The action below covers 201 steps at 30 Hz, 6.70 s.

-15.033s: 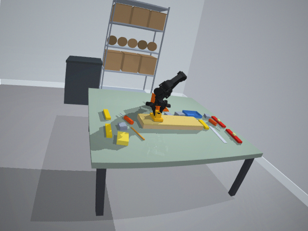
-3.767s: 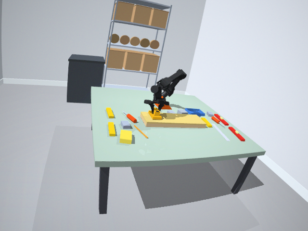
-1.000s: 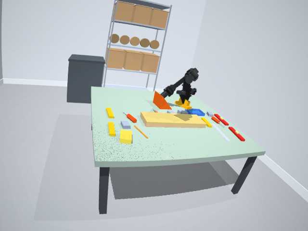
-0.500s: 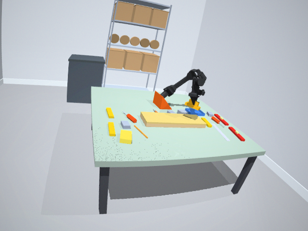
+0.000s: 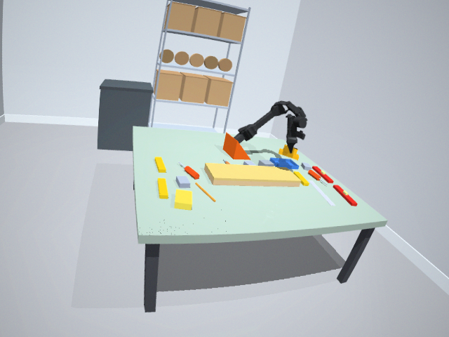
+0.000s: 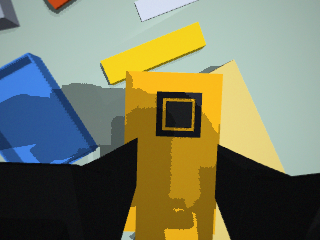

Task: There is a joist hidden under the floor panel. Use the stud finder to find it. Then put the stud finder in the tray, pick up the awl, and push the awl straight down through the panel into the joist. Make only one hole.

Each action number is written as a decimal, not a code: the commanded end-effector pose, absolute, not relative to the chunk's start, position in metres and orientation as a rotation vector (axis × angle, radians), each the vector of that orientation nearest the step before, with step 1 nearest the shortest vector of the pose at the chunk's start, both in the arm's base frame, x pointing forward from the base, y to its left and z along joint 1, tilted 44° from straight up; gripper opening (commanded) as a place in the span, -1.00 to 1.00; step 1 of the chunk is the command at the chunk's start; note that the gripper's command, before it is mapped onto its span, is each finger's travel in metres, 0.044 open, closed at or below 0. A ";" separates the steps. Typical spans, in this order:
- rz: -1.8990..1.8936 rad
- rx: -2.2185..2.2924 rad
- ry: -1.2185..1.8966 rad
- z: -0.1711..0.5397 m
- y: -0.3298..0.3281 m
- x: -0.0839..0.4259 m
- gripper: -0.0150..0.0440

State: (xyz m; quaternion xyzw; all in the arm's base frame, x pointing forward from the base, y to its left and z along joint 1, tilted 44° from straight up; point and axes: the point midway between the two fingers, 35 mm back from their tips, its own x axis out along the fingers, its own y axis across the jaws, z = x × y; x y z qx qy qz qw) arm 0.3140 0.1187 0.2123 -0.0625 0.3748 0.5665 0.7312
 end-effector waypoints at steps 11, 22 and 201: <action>1.414 -0.257 0.661 0.248 0.162 0.244 -0.49; 1.552 -0.340 0.519 0.267 0.184 0.182 -0.49; 0.781 0.403 1.575 -0.103 -0.025 0.240 1.00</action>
